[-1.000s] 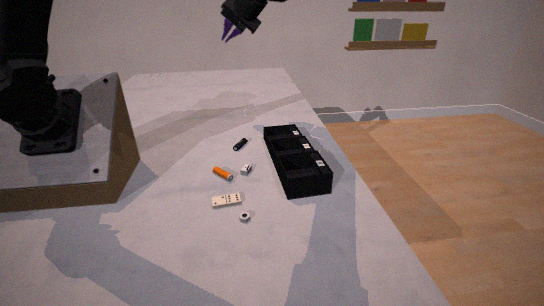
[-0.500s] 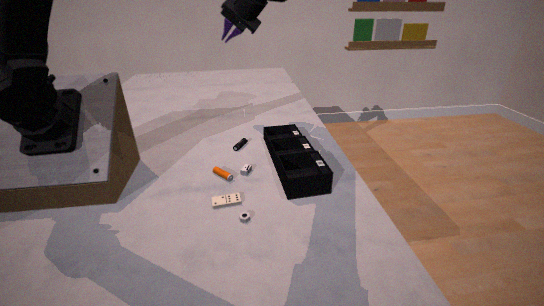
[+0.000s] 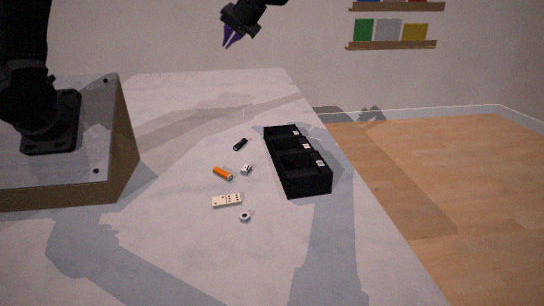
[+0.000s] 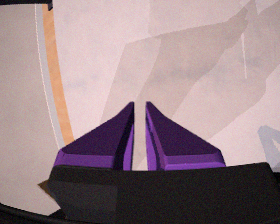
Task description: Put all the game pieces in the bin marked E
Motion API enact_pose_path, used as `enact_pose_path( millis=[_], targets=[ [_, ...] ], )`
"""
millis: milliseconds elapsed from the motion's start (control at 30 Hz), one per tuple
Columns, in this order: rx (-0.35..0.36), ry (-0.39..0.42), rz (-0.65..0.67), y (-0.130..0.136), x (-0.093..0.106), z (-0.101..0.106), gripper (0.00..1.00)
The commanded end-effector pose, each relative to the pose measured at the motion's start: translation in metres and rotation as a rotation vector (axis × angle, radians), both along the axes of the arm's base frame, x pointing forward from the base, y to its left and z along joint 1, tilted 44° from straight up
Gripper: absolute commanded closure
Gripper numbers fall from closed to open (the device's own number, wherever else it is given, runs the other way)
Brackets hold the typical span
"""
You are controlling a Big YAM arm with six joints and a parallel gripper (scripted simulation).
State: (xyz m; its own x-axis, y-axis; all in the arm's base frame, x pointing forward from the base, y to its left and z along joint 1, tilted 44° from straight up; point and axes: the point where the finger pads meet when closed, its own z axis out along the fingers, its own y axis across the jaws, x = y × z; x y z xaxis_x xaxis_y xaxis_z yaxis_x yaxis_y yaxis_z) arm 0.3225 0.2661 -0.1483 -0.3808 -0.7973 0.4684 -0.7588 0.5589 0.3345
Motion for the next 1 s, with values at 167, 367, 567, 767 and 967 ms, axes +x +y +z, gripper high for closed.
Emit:
enact_pose_path(
  millis=[167, 367, 567, 767, 967],
  targets=[
    [-0.131, -0.157, -0.132, -0.025, 0.022, 0.057, 0.92],
    [-0.227, -0.267, -0.212, -0.048, 0.029, 0.077, 0.92],
    [-0.359, -0.386, -0.297, -0.088, 0.028, 0.112, 0.92],
    [-0.467, -0.516, -0.379, -0.126, 0.028, 0.144, 0.92],
    [-0.536, -0.655, -0.469, -0.132, 0.024, 0.16, 0.92]
  ],
)
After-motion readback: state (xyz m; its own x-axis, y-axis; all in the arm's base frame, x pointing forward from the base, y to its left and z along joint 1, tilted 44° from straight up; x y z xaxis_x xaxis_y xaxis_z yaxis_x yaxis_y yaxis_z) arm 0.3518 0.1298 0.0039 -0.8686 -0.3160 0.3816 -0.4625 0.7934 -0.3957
